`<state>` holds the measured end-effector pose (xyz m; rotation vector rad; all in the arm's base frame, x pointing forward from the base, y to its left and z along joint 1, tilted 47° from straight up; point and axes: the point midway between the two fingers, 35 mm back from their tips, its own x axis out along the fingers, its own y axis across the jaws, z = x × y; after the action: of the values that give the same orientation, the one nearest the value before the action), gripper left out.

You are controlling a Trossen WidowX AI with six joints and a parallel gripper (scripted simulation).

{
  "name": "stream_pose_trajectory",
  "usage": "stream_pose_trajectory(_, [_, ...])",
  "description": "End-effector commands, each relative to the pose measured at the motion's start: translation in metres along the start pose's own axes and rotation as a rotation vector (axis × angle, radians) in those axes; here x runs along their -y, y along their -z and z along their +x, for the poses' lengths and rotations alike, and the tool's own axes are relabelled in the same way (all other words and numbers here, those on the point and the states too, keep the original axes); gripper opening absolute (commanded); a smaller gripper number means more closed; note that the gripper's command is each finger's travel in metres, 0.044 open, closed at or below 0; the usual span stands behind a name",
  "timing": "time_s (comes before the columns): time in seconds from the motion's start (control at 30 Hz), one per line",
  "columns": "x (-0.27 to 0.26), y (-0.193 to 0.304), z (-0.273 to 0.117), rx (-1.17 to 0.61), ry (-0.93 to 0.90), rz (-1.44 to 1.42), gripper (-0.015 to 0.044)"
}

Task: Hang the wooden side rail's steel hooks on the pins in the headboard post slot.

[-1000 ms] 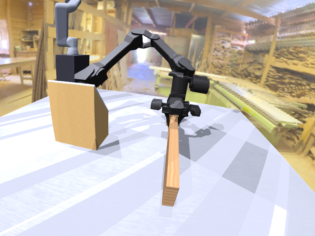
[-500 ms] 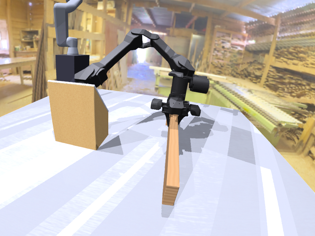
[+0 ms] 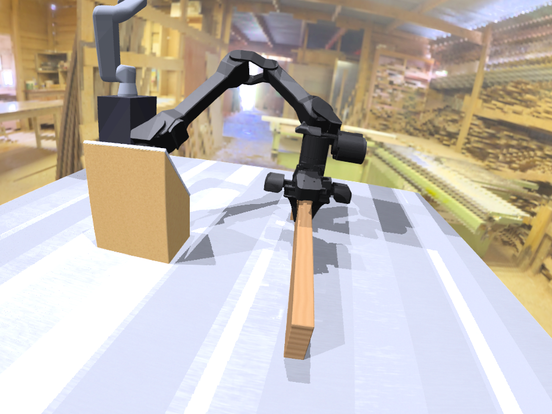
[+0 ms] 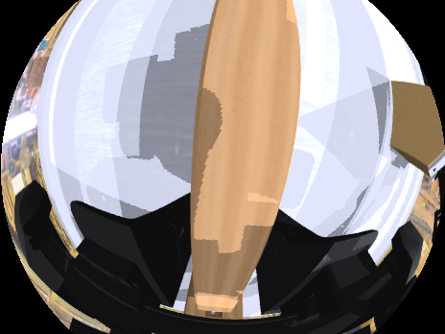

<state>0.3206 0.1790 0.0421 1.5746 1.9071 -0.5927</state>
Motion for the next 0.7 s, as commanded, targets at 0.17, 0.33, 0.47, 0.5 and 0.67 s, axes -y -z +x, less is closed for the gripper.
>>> stream_pose_trajectory(0.17, [-0.0025,0.0014,-0.0018,-0.001,-0.008,0.001,0.0000])
stream_pose_trajectory(0.33, [-0.0025,0.0020,-0.0021,-0.001,-0.008,0.001,0.0000])
stream_pose_trajectory(0.47, [-0.0027,0.0024,-0.0025,-0.001,-0.008,0.001,0.0000])
stream_pose_trajectory(0.5, [-0.0027,0.0025,-0.0026,-0.001,-0.008,0.001,0.0000])
stream_pose_trajectory(0.67, [-0.0026,0.0030,-0.0030,-0.001,-0.008,0.001,0.0000])
